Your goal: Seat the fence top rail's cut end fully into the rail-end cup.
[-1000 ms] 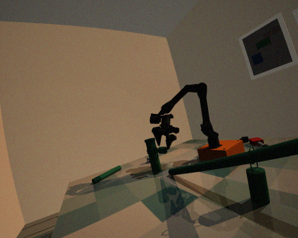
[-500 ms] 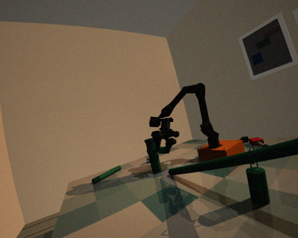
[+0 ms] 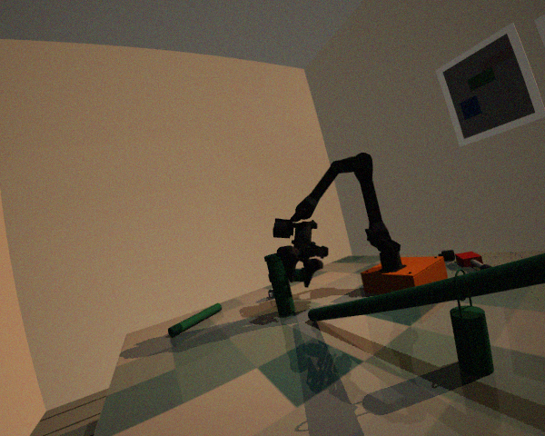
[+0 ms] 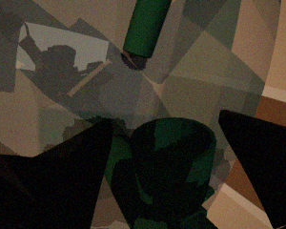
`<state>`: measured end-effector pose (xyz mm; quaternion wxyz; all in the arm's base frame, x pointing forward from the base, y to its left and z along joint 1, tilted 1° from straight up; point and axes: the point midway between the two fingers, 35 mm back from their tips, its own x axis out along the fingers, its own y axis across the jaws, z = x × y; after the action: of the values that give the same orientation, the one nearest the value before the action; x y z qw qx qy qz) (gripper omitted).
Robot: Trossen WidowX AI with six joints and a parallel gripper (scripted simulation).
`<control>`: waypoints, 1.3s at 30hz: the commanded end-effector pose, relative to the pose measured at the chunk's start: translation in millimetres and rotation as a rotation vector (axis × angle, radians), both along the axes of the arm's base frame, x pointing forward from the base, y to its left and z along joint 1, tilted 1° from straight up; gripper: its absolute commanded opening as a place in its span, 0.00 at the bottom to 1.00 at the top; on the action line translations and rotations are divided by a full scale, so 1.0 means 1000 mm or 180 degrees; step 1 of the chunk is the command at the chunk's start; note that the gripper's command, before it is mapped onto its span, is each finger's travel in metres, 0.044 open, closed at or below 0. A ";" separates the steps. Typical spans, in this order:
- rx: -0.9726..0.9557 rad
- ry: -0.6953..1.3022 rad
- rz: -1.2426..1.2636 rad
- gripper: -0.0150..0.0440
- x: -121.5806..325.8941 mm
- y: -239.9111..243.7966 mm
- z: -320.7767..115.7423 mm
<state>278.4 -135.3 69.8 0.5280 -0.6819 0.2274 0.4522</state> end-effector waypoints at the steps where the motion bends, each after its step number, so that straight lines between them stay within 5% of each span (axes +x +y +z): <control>1: -0.0003 0.0009 -0.0009 0.78 0.000 0.000 -0.001; 15: 0.0000 0.0008 -0.0080 0.25 0.002 0.001 -0.001; 39: 0.0020 -0.0010 -0.0639 0.25 0.018 0.006 -0.001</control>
<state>293.7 -129.8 68.6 0.5680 -0.6577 0.2851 0.4045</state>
